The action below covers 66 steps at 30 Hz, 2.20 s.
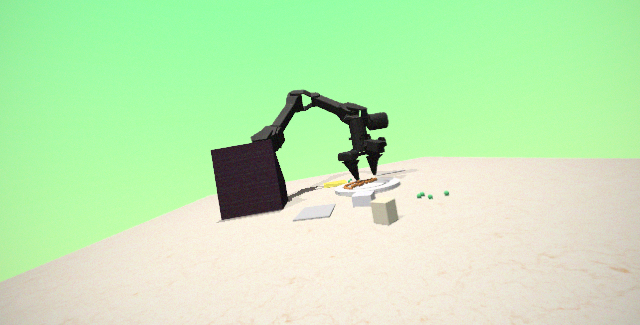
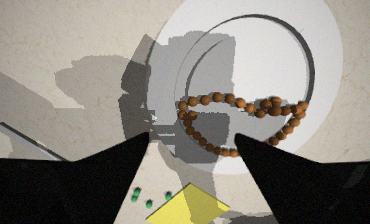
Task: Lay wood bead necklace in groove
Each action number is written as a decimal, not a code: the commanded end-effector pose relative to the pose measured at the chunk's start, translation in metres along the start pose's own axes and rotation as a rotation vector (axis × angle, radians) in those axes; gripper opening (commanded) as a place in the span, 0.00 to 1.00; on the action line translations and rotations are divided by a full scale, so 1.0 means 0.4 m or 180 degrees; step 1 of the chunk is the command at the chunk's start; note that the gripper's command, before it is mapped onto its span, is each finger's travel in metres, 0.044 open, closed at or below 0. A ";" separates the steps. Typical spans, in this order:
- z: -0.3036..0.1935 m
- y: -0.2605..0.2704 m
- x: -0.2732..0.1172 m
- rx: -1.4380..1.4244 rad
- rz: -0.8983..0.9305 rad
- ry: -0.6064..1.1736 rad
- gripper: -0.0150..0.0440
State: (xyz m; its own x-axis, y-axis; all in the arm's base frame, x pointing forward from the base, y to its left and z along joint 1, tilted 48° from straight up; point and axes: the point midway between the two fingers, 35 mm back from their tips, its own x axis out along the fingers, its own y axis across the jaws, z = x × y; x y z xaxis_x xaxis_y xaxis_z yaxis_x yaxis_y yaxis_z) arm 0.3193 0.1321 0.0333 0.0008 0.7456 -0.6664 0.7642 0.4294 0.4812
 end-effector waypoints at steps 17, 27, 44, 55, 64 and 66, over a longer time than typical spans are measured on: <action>0.076 -0.246 -0.076 -0.3679 -0.0039 -0.0007 0.46; 0.076 -0.267 -0.081 -0.4001 -0.0029 -0.0001 0.46; 0.076 -0.267 -0.041 -0.4001 -0.0026 0.0000 0.46; 0.079 -0.264 -0.032 -0.4006 -0.0033 -0.0011 0.46; 0.077 -0.266 0.006 -0.4002 -0.0026 -0.0003 0.46; 0.076 -0.267 0.014 -0.4001 -0.0024 -0.0001 0.46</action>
State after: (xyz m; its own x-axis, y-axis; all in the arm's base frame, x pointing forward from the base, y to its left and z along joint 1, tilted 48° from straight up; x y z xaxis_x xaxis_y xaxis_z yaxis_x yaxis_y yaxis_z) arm 0.2588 0.0702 -0.0354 -0.0001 0.7378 -0.6751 -0.3844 0.6232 0.6811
